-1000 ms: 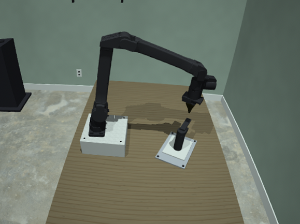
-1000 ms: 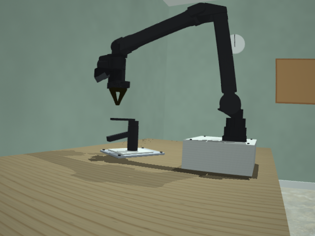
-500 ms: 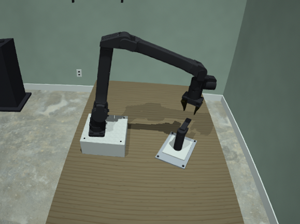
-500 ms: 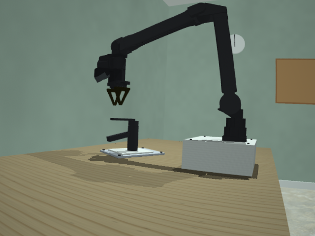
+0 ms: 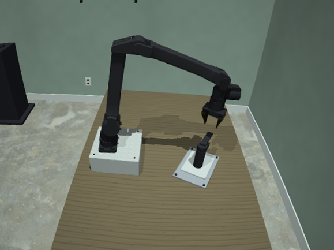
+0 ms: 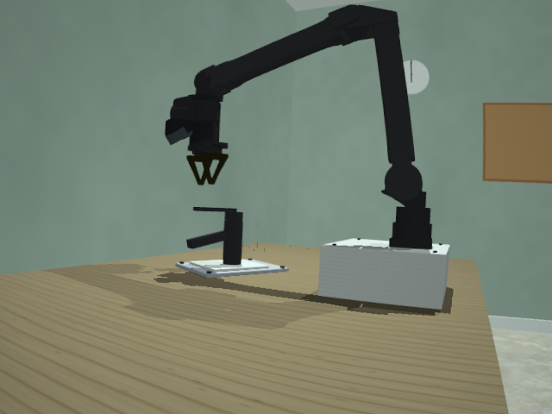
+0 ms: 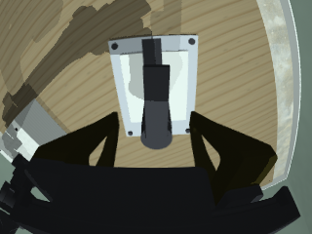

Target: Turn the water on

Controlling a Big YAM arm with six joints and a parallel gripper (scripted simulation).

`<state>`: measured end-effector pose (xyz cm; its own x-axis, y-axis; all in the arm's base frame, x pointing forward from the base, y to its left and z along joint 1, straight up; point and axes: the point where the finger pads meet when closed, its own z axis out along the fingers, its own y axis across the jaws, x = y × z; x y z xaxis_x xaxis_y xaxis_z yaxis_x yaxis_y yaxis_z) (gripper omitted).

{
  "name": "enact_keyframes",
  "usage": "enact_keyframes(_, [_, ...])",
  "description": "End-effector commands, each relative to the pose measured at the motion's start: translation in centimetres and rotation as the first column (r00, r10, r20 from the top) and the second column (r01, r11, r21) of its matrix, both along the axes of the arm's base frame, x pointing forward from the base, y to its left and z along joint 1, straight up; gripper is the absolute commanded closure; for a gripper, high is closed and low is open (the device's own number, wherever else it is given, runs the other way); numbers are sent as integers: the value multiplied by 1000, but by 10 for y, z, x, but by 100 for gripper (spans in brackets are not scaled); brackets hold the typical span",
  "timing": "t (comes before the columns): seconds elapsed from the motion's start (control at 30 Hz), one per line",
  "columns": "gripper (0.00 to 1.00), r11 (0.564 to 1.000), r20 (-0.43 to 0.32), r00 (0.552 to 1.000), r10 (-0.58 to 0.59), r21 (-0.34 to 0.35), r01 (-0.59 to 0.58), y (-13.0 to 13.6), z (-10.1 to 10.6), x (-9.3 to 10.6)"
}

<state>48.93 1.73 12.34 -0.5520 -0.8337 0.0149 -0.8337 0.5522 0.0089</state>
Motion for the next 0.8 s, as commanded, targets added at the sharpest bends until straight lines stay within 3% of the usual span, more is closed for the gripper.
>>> enact_keyframes(0.0, [38,1000,79,997,20,2,-21,3,39,17])
enact_keyframes(0.77, [38,1000,76,997,20,2,-21,3,37,16])
